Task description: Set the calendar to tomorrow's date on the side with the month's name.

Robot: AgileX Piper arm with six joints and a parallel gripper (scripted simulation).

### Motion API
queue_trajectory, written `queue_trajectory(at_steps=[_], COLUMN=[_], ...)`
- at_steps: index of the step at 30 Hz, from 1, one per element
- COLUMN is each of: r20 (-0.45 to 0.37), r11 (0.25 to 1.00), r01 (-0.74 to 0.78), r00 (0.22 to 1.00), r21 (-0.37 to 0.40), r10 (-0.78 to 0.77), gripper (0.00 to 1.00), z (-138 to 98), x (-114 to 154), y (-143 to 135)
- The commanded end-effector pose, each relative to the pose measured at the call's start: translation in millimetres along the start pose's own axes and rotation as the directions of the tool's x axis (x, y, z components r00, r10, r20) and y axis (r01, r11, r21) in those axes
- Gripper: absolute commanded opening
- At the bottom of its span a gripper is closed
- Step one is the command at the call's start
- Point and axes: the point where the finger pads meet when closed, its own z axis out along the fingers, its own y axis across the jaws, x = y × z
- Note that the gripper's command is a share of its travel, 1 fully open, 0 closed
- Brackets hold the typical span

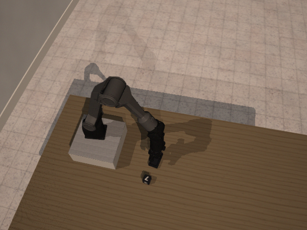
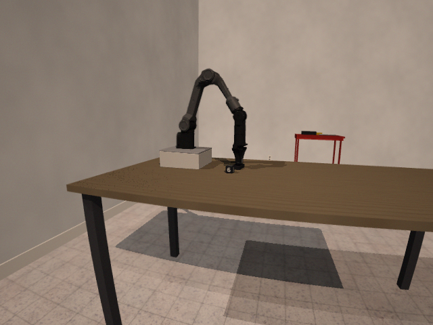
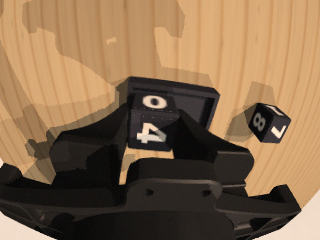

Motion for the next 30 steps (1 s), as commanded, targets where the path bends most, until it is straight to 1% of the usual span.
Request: queue_trajectory(at_steps=[1, 18, 30], r20=[0.0, -0.002, -0.001], r11=[1.0, 1.0, 1.0], r01=[0.001, 0.0, 0.0], r00=[1.0, 1.0, 1.0], r21=[0.001, 0.001, 0.001], r10=[-0.001, 0.0, 0.0], gripper=[0.38, 0.38, 0.38], z=[0.8, 9.9, 10.1], x=[-0.2, 0.3, 0.1], y=[-0.4, -0.5, -0.5])
